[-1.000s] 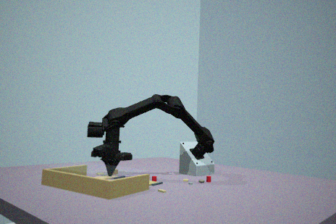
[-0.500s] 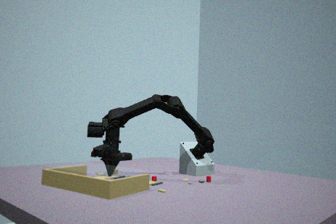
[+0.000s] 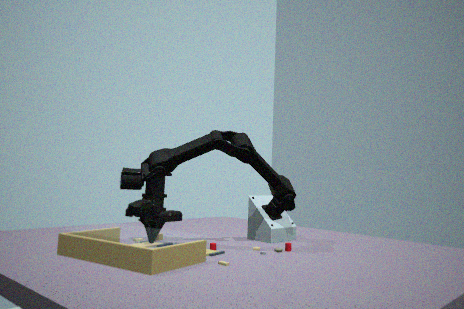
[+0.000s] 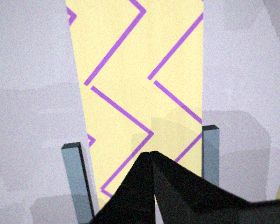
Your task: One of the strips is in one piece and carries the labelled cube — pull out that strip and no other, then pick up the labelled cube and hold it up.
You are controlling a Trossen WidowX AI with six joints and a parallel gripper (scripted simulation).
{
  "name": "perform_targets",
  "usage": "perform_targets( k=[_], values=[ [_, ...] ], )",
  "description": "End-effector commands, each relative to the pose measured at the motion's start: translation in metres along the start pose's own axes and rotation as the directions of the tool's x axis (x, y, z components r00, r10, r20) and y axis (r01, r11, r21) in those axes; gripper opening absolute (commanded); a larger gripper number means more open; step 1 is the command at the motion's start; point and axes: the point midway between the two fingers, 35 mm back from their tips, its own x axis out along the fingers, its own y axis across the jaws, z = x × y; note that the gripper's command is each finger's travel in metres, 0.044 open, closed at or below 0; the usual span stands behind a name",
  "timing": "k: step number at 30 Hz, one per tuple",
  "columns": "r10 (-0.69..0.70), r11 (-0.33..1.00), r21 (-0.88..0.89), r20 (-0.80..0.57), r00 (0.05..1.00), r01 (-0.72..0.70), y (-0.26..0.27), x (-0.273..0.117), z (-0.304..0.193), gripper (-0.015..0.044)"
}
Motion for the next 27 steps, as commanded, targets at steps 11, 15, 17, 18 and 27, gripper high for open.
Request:
perform_targets(
  k=[11,15,17,18,27],
  values=[
    [0.004,1.000,-0.002,-0.003,1.000,-0.004,0.000,0.005,0.003,0.0000],
    [0.004,1.000,-0.002,-0.003,1.000,-0.004,0.000,0.006,0.004,0.0000],
    [0.004,1.000,-0.002,-0.003,1.000,-0.004,0.000,0.006,0.003,0.0000],
    [0.004,1.000,-0.002,-0.003,1.000,-0.004,0.000,0.006,0.002,0.0000],
    [0.004,1.000,-0.002,-0.003,1.000,-0.004,-0.002,0.006,-0.013,0.0000]
  ],
)
